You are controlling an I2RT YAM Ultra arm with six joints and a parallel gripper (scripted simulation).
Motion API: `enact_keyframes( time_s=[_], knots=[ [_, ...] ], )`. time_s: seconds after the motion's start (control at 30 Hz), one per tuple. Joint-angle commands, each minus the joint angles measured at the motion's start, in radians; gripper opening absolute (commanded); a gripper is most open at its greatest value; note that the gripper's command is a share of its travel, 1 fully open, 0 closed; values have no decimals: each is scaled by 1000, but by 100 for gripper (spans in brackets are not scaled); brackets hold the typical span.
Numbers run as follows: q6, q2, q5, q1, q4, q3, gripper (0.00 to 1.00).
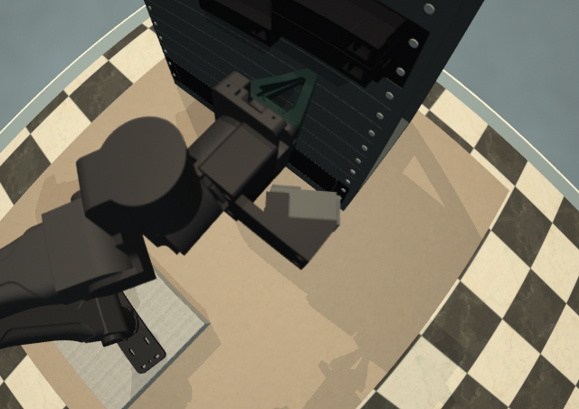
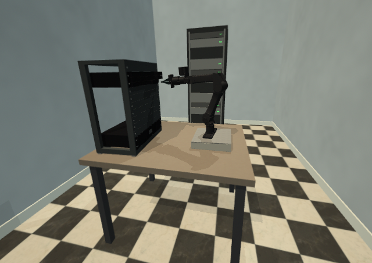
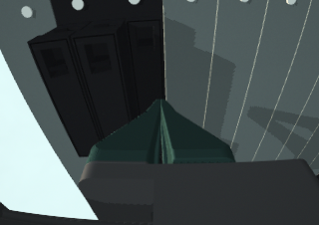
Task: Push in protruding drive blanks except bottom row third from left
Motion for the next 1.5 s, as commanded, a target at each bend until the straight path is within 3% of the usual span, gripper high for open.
enact_keyframes(
  time_s=[0.0,0.8,1.47],
  knots=[
    [-12,-5,19,-2,42,51,0],
    [-12,-7,18,-3,39,57,0],
    [-11,10,-1,-17,-87,168,0]
  ],
)
